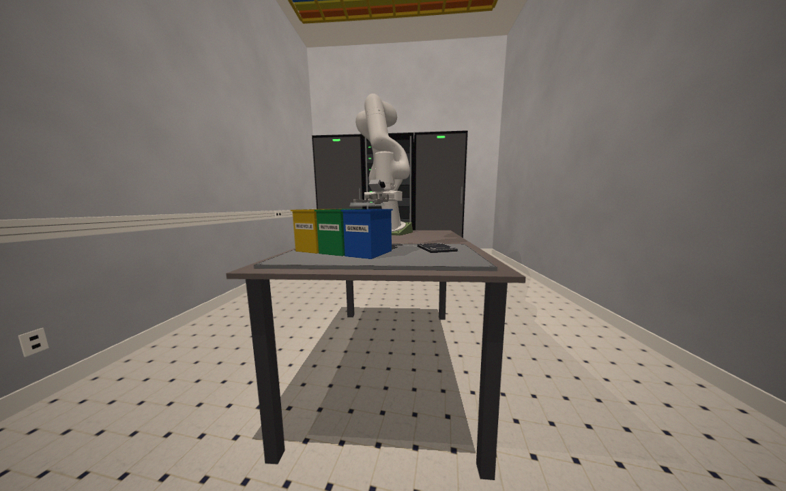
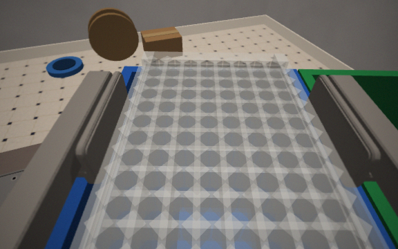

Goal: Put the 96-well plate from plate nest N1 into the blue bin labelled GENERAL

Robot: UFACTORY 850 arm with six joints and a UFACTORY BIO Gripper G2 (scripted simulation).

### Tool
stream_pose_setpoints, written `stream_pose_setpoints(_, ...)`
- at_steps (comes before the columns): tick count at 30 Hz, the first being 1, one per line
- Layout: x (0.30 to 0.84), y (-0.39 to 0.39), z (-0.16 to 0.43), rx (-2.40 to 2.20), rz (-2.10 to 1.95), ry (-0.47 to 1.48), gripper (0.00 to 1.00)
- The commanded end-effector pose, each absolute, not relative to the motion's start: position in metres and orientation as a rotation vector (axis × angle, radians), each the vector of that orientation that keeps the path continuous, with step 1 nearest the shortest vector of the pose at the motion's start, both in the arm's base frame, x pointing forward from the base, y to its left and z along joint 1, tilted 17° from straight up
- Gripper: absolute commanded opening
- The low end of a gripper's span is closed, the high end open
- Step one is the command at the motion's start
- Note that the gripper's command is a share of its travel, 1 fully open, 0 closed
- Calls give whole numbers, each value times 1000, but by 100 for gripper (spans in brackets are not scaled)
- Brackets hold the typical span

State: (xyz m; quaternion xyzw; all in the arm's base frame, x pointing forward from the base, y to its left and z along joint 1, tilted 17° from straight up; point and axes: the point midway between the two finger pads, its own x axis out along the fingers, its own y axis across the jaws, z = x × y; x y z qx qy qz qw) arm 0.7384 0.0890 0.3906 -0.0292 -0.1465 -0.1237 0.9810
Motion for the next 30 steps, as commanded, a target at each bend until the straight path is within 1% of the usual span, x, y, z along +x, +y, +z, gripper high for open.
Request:
stream_pose_setpoints(1,741,89,384,-58,-249,-297,0)
stream_pose_setpoints(15,747,87,366,-58,-249,-297,0)
stream_pose_setpoints(30,747,87,366,-58,-249,-297,0)
